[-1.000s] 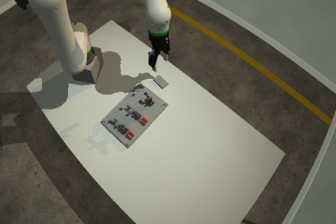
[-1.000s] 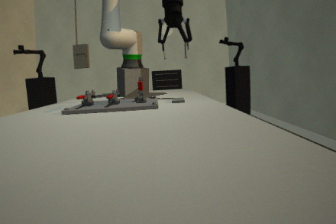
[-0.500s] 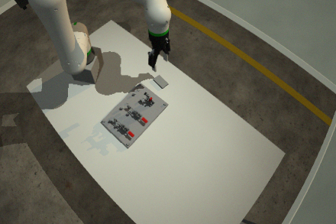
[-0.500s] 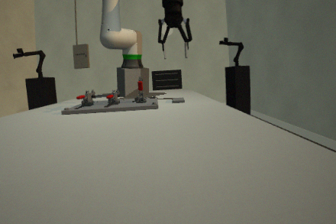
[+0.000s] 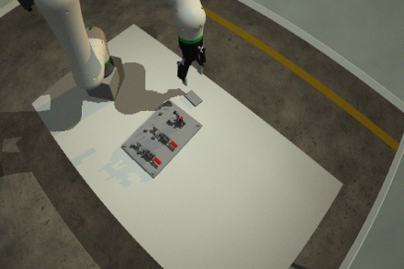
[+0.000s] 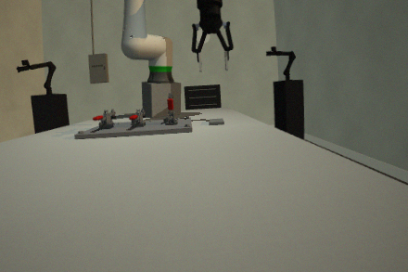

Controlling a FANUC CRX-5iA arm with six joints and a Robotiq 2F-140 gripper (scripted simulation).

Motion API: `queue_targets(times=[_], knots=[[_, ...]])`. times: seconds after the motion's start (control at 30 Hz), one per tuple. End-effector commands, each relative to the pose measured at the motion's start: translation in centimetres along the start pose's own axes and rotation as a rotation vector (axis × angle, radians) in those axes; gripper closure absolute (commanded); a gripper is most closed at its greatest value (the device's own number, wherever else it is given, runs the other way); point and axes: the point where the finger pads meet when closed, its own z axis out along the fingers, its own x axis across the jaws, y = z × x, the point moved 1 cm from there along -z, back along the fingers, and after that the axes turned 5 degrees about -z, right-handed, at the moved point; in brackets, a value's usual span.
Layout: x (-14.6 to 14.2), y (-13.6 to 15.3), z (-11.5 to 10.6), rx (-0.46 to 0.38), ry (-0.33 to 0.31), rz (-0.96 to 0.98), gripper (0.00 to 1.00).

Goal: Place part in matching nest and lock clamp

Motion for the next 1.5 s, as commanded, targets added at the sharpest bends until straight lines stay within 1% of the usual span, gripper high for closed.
queue_targets(times=[0.0, 1.2, 1.47], knots=[[-0.01, -0.02, -0.02, 0.000, 0.000, 0.001, 0.42], [-0.02, -0.03, -0.01, 0.000, 0.000, 0.001, 0.42], [-0.02, -0.03, 0.56, 0.000, 0.000, 0.001, 0.42]])
